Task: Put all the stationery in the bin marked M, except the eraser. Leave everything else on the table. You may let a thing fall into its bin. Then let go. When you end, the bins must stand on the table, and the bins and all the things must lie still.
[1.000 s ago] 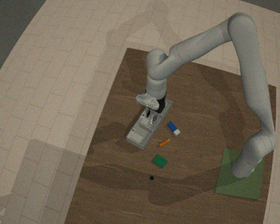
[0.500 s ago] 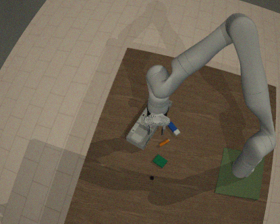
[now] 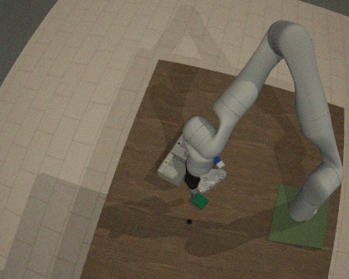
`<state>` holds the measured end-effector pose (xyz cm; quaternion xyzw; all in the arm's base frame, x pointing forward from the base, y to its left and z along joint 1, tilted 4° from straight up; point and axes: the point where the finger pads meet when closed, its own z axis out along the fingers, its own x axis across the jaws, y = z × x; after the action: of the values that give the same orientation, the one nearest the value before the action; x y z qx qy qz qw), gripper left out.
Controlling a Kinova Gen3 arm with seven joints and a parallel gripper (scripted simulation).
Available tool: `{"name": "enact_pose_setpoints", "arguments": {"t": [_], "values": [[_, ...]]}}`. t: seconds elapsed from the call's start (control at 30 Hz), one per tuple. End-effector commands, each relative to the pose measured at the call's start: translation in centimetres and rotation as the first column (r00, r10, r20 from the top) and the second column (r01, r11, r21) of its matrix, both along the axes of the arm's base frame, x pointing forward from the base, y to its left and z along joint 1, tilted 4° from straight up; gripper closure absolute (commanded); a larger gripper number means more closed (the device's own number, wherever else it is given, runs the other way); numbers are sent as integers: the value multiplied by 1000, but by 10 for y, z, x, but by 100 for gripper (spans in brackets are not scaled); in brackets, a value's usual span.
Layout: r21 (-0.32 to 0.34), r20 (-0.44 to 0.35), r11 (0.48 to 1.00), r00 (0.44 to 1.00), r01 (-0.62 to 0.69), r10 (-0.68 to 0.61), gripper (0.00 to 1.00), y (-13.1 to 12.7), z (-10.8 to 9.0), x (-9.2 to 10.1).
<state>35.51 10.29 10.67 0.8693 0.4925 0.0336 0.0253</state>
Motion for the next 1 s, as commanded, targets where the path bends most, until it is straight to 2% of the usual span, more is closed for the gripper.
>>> {"name": "enact_pose_setpoints", "arguments": {"t": [0.0, 0.13, 0.17, 0.97], "values": [[-4, -11, 992, 992, -123, 123, 0, 10, -2, -5], [-18, -15, 948, 949, -316, 316, 0, 10, -2, -5], [-19, -15, 946, 946, -325, 325, 0, 11, -2, -5], [-19, -15, 946, 946, -325, 325, 0, 10, -2, -6]]}}
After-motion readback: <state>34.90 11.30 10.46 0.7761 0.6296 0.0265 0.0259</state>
